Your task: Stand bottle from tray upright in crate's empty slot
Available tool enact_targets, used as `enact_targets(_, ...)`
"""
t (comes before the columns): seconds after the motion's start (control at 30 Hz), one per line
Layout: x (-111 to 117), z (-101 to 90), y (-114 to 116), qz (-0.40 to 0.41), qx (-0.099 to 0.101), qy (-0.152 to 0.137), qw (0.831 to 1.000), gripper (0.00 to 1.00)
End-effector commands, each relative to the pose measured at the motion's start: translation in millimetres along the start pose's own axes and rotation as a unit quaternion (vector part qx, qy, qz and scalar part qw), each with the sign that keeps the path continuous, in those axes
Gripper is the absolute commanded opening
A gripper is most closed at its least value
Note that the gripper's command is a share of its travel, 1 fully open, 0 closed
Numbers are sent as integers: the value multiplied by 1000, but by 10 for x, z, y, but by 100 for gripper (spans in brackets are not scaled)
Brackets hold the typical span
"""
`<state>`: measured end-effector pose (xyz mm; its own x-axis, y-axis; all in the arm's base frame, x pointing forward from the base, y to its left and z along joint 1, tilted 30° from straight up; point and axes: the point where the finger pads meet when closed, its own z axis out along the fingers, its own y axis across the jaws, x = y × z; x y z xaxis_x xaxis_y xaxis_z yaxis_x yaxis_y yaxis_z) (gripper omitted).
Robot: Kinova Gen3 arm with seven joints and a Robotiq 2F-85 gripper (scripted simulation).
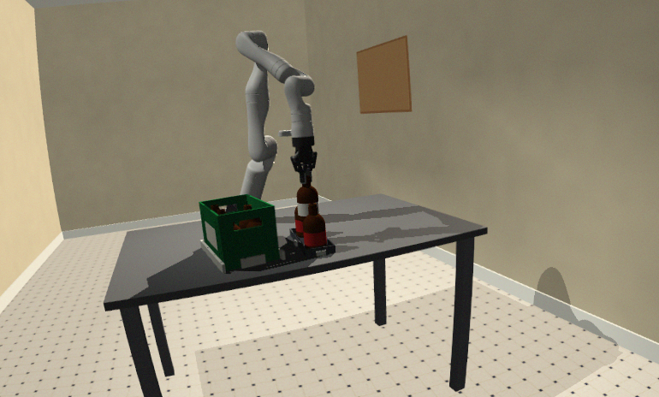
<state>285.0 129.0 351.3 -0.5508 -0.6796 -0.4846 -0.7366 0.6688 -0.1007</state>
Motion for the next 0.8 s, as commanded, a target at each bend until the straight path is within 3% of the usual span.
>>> enact_targets(0.0,-3,-4,-1,0,0,-1,1000,0)
enact_targets(0.77,-3,-103,-1,0,0,-1,1000,0)
